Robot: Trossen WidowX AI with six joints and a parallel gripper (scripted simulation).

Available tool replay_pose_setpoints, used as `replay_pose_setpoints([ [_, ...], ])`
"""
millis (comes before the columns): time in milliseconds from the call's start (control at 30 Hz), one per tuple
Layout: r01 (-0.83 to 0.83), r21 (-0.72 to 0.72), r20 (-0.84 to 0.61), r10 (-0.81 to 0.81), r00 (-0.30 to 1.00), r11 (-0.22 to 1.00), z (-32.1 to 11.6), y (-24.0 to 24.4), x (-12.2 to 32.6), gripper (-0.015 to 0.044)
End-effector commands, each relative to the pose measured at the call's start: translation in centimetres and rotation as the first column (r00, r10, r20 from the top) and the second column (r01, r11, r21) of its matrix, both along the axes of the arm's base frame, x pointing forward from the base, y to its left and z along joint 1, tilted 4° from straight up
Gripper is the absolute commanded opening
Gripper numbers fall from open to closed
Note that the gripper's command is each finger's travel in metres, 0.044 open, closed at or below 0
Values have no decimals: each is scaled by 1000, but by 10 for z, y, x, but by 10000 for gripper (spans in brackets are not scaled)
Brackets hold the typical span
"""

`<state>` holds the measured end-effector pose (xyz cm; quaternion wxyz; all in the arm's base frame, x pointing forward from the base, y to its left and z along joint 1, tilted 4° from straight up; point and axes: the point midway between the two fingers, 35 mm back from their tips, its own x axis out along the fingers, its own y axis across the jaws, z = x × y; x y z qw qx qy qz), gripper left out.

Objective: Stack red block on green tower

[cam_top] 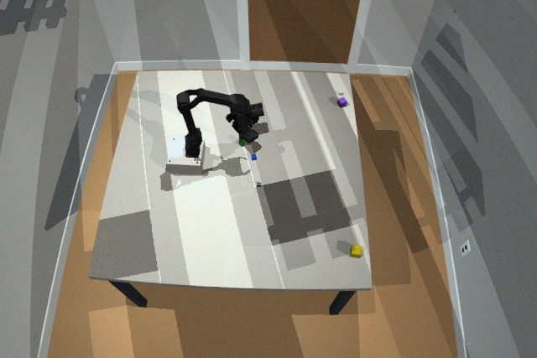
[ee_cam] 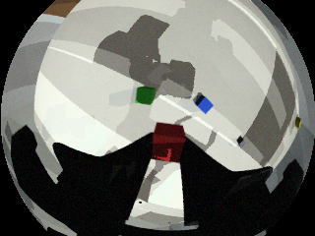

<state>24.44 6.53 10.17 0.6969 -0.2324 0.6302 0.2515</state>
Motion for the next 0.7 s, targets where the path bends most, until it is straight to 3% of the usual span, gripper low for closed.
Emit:
replay_pose_setpoints([
  [0,3,-4,-3,-3,1000,1000,-1,18,-1,0],
  [333,3,1,-3,-3,1000,1000,0,47,-7,0],
  [667,3,1,-3,-3,1000,1000,-38,49,-5,0],
])
